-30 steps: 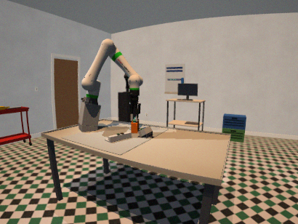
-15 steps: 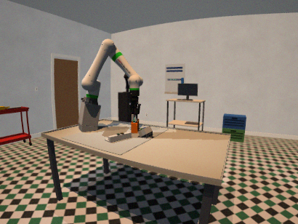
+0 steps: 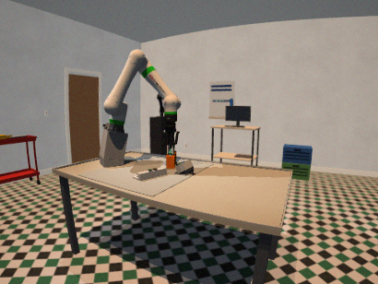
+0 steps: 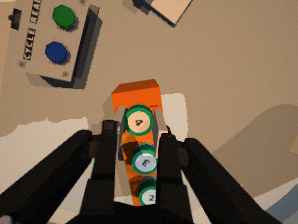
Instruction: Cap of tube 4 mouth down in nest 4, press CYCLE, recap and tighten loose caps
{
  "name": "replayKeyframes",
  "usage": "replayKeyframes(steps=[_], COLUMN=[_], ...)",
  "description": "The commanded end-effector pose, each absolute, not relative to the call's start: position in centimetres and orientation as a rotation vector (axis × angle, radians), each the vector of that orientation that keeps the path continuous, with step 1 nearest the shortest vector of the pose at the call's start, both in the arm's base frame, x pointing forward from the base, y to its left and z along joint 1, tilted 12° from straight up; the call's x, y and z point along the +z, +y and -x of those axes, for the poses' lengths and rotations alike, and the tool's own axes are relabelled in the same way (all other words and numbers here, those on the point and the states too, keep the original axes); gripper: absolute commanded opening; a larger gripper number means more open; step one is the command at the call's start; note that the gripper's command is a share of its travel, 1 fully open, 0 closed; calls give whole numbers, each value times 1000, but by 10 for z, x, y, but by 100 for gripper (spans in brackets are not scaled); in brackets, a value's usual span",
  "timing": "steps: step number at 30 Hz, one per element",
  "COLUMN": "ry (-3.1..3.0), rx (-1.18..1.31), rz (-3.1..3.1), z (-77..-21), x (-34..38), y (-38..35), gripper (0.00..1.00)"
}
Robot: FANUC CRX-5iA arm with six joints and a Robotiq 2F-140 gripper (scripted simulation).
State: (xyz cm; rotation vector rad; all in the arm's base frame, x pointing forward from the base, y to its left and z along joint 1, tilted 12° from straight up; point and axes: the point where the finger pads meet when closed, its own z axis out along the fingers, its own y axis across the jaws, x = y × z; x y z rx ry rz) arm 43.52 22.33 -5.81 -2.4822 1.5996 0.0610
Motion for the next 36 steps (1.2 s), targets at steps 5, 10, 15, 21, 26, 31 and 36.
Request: replayKeyframes(steps=[5, 10, 15, 21, 26, 31, 36], ry=[1105, 757, 547, 547, 547, 547, 785], rx=[31, -7, -30, -30, -30, -30, -4], rz=[2721, 2836, 2885, 2885, 2885, 2885, 2829], z=[-435, -435, -435, -435, -435, -435, -435], x=[-58, -58, -58, -58, -58, -58, -58], y=[223, 223, 223, 223, 223, 223, 223], gripper=[0, 0, 0, 0, 35, 35, 35])
